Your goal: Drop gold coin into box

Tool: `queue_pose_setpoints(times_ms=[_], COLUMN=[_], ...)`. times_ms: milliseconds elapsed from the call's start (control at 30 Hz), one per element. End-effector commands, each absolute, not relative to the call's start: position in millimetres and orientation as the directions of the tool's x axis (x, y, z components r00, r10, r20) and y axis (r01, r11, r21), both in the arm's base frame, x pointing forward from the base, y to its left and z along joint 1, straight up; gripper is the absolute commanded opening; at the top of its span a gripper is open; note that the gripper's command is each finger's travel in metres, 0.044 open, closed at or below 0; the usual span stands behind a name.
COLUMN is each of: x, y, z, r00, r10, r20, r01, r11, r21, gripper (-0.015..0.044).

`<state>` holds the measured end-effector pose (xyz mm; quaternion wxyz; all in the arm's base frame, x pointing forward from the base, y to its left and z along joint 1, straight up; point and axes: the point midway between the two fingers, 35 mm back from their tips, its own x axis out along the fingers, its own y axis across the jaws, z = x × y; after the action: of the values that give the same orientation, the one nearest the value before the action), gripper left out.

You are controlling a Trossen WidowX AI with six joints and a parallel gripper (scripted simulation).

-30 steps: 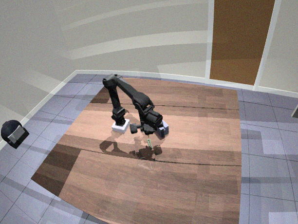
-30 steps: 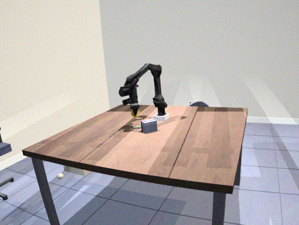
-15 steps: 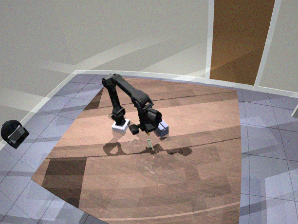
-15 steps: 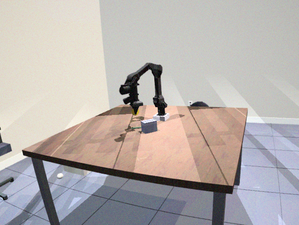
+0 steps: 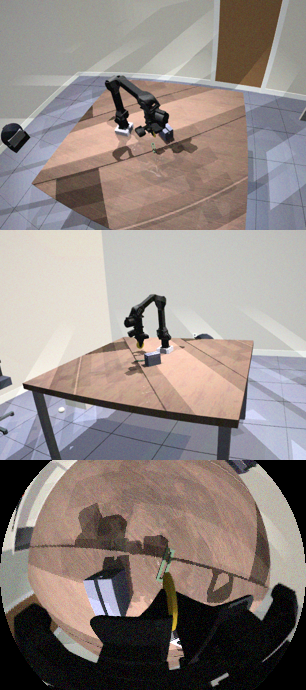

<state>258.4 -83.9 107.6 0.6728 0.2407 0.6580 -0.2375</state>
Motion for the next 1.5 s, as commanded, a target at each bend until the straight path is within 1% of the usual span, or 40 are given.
queue_pose_setpoints(times_ms=[0,567,1467], x=[264.9,281.3,298.0], y=[-75.7,-39.9,21.1], z=[109.5,109.2,110.5], r00=[0.026,0.028,0.028], r10=[-0.003,-0.004,0.006], r20=[-1.0,-1.0,-1.0], r01=[0.638,0.613,0.64], r11=[0.77,0.79,0.768], r21=[0.014,0.014,0.023], gripper=[0.0,0.0,0.0])
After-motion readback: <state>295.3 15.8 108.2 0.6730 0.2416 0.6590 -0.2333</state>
